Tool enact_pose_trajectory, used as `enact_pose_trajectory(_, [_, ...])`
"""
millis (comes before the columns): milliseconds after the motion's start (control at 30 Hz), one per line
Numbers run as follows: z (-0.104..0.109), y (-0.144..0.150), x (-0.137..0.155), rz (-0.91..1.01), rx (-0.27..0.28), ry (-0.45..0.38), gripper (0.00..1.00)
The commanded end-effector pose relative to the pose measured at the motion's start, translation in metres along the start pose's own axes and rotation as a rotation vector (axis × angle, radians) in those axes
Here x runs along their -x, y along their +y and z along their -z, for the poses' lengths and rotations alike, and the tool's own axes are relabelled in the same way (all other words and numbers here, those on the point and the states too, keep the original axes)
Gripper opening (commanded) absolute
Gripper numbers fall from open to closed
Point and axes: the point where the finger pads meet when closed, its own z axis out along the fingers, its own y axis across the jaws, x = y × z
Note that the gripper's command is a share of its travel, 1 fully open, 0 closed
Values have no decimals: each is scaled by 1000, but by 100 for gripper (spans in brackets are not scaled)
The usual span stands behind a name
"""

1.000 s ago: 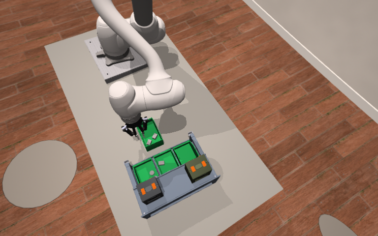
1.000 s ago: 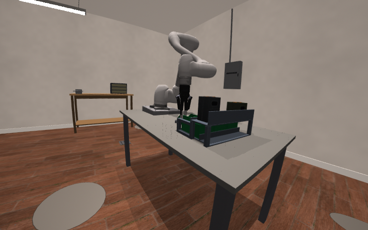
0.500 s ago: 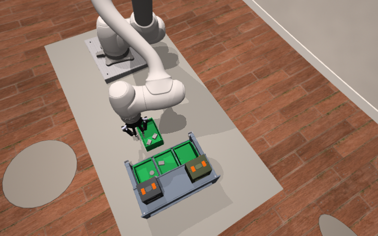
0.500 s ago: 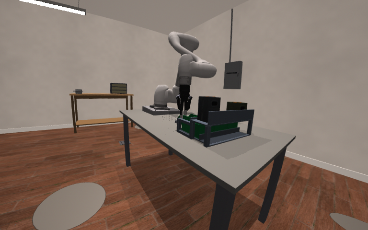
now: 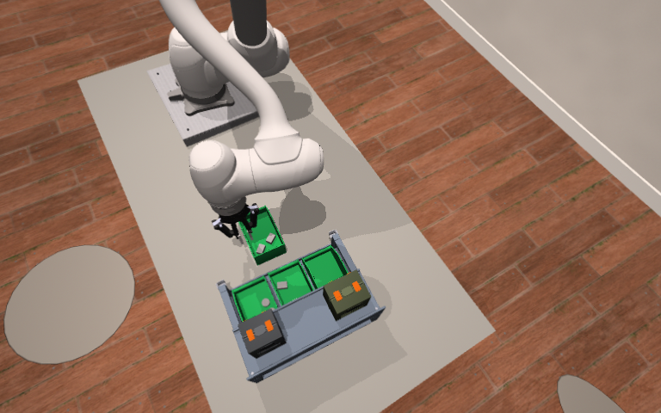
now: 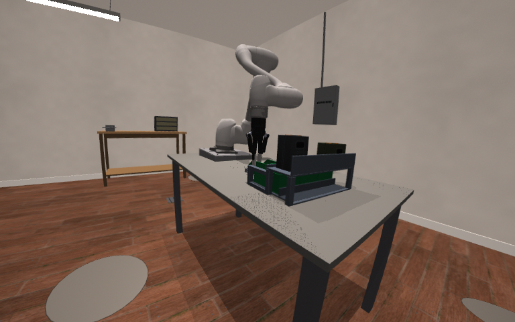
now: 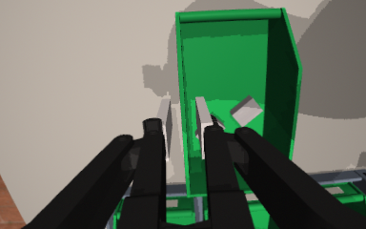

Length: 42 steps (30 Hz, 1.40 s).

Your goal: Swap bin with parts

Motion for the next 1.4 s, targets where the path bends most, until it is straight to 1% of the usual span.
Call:
enact_pose_trajectory(0, [3, 0, 0, 0, 0, 0, 24])
enact_pose_trajectory(233, [8, 0, 0, 0, 0, 0, 24])
enact_pose_trajectory(733, [30, 0, 0, 0, 0, 0, 24])
enact_pose_trajectory(800, [30, 0, 0, 0, 0, 0, 24])
enact_pose_trajectory(1300, [58, 0, 0, 0, 0, 0, 24])
enact_pose_trajectory(1367, [58, 0, 0, 0, 0, 0, 24])
